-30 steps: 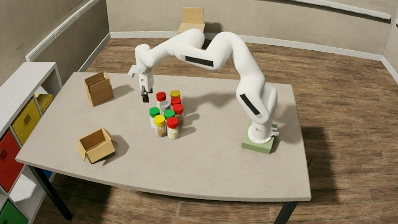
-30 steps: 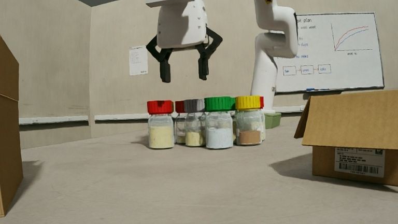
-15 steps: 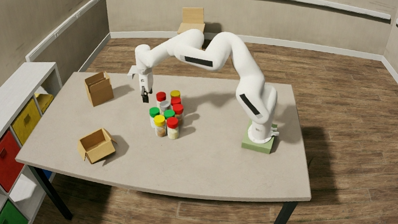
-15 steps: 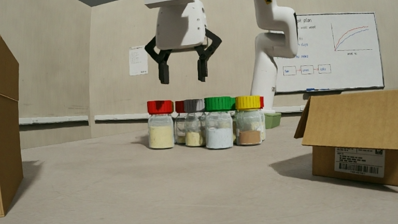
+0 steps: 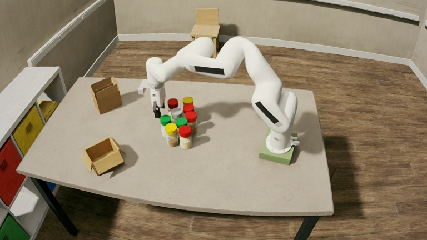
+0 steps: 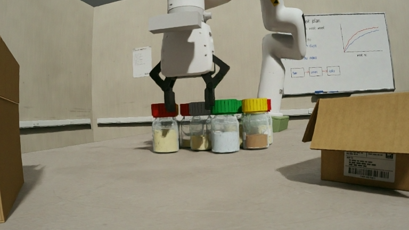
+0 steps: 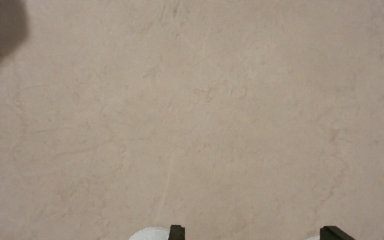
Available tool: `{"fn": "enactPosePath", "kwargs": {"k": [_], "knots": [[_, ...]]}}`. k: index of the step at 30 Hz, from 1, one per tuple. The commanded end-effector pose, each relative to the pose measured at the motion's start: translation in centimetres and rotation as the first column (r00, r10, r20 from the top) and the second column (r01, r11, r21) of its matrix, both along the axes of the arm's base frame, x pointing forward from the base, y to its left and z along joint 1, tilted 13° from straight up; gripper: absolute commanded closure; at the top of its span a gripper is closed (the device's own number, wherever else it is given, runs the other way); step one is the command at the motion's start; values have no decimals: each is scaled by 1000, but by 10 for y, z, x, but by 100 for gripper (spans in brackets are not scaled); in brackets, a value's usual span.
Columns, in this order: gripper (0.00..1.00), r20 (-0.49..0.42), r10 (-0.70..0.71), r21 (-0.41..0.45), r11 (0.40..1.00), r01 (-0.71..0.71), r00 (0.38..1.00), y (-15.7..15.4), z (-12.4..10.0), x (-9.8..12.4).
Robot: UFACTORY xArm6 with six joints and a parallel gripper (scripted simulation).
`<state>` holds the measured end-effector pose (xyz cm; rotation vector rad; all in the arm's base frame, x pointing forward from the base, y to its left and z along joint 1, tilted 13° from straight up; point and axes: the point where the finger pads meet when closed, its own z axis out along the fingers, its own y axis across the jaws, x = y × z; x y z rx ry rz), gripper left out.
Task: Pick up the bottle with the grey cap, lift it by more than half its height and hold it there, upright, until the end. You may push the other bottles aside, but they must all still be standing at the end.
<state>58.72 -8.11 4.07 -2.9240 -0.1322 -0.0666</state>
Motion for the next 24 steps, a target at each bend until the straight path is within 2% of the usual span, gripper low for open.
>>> {"fn": "enactPosePath", "kwargs": {"k": [1,11,18,24], "knots": [[21,8,-1,-2,1000,1,1000,-1,2,3],[21,11,-1,-2,1000,1,1000,8,-37,6],[21,11,-1,-2,1000,1,1000,8,-37,6],[21,8,-1,-2,1000,1,1000,7,-37,-5]]}}
